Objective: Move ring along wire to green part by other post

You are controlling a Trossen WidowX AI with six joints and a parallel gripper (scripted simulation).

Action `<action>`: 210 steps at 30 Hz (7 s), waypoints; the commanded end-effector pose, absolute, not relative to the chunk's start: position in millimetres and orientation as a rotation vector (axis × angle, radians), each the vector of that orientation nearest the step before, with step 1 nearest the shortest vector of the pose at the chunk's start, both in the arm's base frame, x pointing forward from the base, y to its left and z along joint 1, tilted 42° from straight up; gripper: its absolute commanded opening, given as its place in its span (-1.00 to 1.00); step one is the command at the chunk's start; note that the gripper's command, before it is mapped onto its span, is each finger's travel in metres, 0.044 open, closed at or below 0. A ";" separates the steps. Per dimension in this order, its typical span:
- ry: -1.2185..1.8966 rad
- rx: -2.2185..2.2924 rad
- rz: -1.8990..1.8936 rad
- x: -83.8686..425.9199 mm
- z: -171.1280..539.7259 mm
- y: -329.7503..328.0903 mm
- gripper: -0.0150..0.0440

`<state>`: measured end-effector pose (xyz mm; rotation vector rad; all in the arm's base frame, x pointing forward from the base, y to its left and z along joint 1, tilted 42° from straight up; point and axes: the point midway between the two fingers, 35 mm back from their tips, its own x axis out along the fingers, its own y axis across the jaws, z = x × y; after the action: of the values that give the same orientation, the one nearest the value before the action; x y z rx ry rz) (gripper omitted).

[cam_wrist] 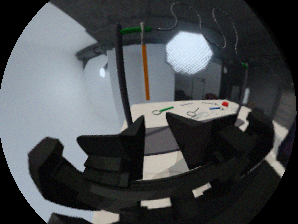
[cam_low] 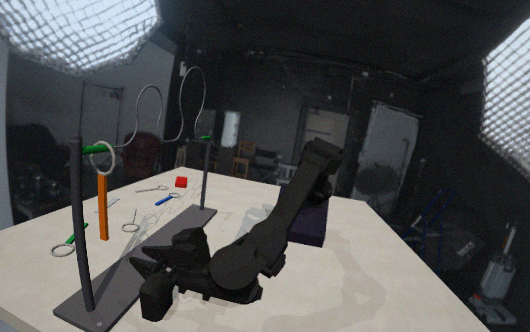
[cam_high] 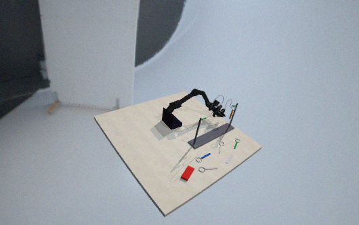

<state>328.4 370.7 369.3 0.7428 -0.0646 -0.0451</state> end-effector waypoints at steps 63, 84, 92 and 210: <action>-0.077 0.768 -0.040 420.7 399.5 348.7 0.05; -0.080 0.764 -0.044 420.3 400.1 347.7 -0.75; -0.080 0.764 -0.044 420.3 400.1 347.7 -1.00; 0.462 -0.127 -0.109 349.3 350.8 174.8 -1.00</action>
<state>350.4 189.8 351.6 -0.0324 0.4575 -0.0772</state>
